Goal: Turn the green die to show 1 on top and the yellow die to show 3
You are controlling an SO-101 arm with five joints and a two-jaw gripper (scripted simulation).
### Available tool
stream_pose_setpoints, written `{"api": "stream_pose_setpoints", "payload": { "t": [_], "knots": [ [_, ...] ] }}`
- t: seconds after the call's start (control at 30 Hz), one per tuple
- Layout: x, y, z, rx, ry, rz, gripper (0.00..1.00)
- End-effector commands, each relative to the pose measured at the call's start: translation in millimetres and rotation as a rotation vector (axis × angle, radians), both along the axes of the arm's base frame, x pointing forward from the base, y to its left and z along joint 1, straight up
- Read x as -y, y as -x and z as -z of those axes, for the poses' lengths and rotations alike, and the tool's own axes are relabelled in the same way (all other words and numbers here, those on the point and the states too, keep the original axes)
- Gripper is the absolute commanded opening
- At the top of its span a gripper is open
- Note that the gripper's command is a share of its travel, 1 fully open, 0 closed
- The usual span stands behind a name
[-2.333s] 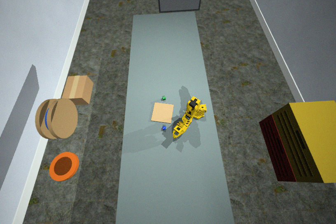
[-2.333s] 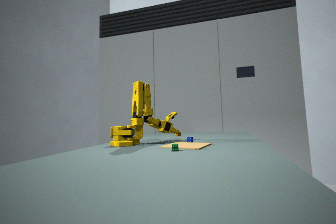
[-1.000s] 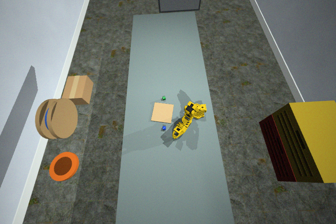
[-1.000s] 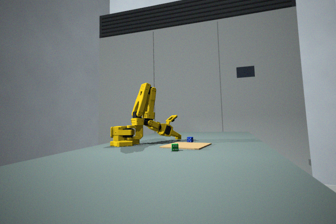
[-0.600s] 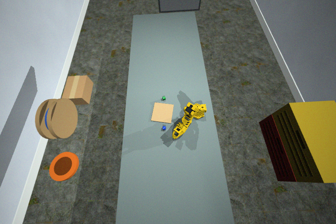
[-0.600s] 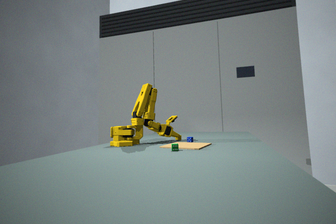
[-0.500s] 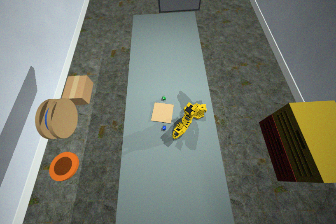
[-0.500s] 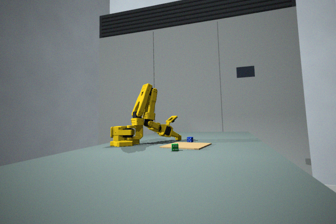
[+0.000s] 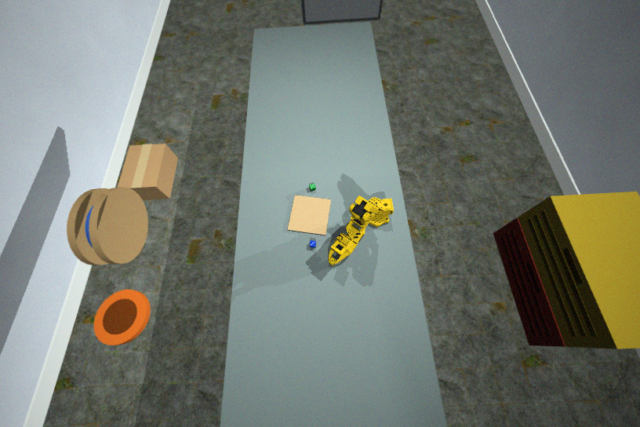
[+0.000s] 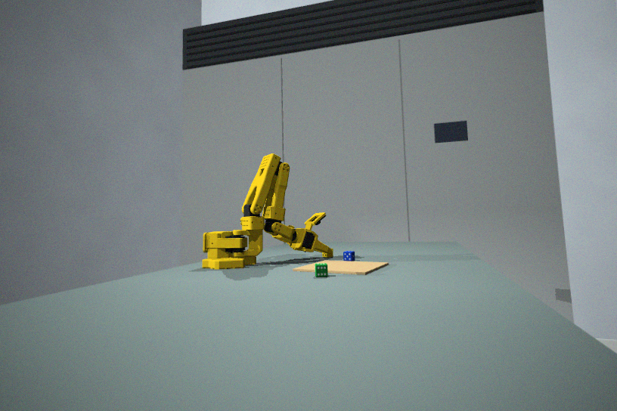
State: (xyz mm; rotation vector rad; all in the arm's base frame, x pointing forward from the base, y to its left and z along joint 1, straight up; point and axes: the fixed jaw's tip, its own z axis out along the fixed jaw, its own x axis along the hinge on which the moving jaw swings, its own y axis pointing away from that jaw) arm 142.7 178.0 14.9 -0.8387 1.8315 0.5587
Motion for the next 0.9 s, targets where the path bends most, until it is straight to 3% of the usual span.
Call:
{"api": "stream_pose_setpoints", "payload": {
  "t": [0.0,0.43,0.87],
  "knots": [
    [-1.6,-4.3,-5.2,0.029,-0.023,0.007,0.0],
    [-1.6,-4.3,-4.6,0.029,-0.023,0.007,0.0],
    [-1.6,-4.3,-4.6,0.029,-0.023,0.007,0.11]
  ]
}}
